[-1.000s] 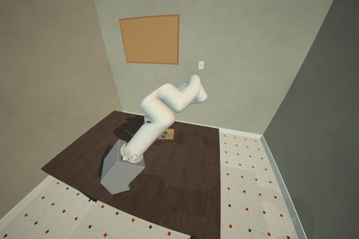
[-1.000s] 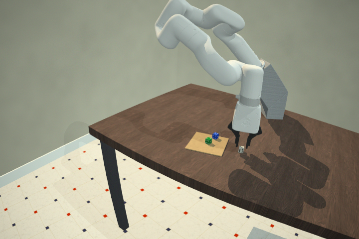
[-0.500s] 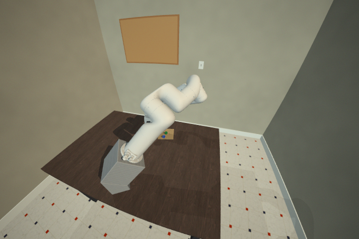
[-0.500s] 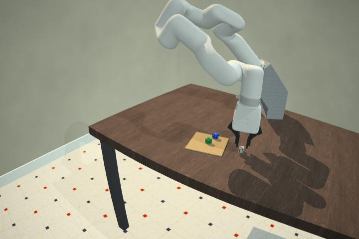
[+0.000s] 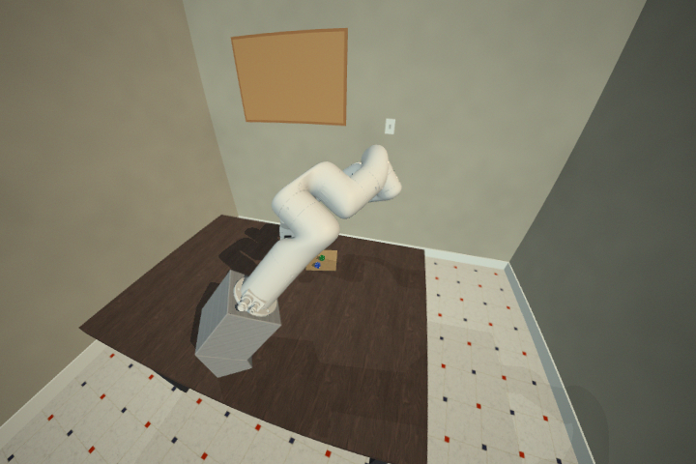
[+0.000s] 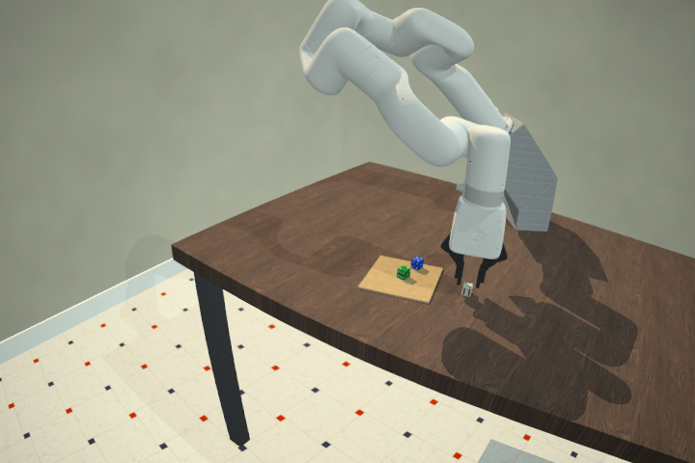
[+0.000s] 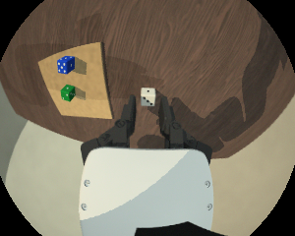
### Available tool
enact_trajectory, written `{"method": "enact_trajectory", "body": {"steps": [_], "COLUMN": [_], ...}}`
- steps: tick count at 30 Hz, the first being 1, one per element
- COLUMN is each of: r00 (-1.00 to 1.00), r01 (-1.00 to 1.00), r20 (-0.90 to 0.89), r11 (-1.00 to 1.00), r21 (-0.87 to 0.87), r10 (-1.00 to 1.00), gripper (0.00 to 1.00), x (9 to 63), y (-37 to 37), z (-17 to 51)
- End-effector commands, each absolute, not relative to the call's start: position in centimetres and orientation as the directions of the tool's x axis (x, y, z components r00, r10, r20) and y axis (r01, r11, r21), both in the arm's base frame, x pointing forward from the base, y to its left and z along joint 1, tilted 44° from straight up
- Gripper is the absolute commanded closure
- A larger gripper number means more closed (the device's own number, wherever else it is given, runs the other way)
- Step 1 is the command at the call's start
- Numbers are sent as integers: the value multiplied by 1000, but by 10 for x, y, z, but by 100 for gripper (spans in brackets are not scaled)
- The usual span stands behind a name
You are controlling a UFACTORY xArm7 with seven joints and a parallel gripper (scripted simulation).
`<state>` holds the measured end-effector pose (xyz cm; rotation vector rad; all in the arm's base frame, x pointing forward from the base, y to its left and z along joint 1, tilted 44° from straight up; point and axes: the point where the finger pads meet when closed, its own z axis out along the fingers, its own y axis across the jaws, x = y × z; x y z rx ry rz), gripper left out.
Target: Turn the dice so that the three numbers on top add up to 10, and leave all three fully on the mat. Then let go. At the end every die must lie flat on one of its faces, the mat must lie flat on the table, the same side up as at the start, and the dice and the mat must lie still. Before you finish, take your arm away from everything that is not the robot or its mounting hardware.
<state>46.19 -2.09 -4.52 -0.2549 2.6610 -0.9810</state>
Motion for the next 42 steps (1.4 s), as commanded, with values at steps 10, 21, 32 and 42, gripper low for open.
{"method": "enact_trajectory", "body": {"steps": [10, 21, 32, 42], "r00": [-940, -940, -940, -940], "r01": [-65, -65, -65, -65], "r20": [-213, -213, -213, -213], "r11": [753, 753, 753, 753], "r21": [-655, -655, -655, -655], "r10": [-266, -266, -266, -266], "gripper": [64, 64, 64, 64], "x": [463, 464, 469, 471], "y": [-19, -22, -30, -33], "z": [-44, -48, -57, -62]}}
